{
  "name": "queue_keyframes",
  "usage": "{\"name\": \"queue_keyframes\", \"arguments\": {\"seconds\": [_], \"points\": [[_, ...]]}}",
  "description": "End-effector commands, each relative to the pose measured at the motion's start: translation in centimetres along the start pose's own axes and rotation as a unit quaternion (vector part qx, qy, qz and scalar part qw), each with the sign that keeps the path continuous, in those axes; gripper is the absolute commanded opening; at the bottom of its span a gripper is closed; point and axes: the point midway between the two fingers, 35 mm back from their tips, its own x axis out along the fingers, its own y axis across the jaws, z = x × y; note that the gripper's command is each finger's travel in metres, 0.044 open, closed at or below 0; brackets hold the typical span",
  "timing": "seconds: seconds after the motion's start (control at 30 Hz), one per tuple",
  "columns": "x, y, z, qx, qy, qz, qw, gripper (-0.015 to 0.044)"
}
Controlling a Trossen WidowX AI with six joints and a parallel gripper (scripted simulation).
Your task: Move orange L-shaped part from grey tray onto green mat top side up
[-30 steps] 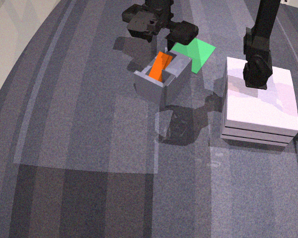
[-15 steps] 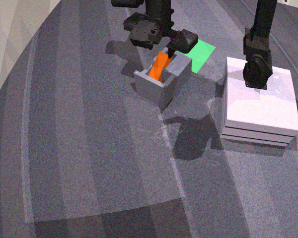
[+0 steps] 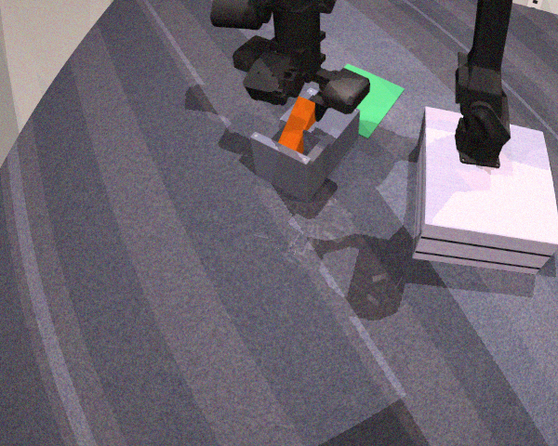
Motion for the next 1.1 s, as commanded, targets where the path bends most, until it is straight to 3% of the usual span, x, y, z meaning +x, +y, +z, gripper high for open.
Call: {"name": "queue_keyframes", "arguments": {"seconds": [0.0,0.23,0.4,0.73,0.83,1.07], "points": [[0.83,0.15,-0.06,-0.002,0.001,0.002,1.0,0.028],[1.54,0.22,-0.09,-0.002,0.001,0.002,1.0,0.028],[1.17,0.13,-0.04,0.0,0.0,0.001,1.0,0.0149],[1.17,0.13,-0.04,0.0,0.0,0.001,1.0,0.0082],[1.17,0.13,-0.04,0.0,0.0,0.001,1.0,0.0003],[1.02,0.13,-0.04,0.0,0.0,0.001,1.0,0.0]]}}
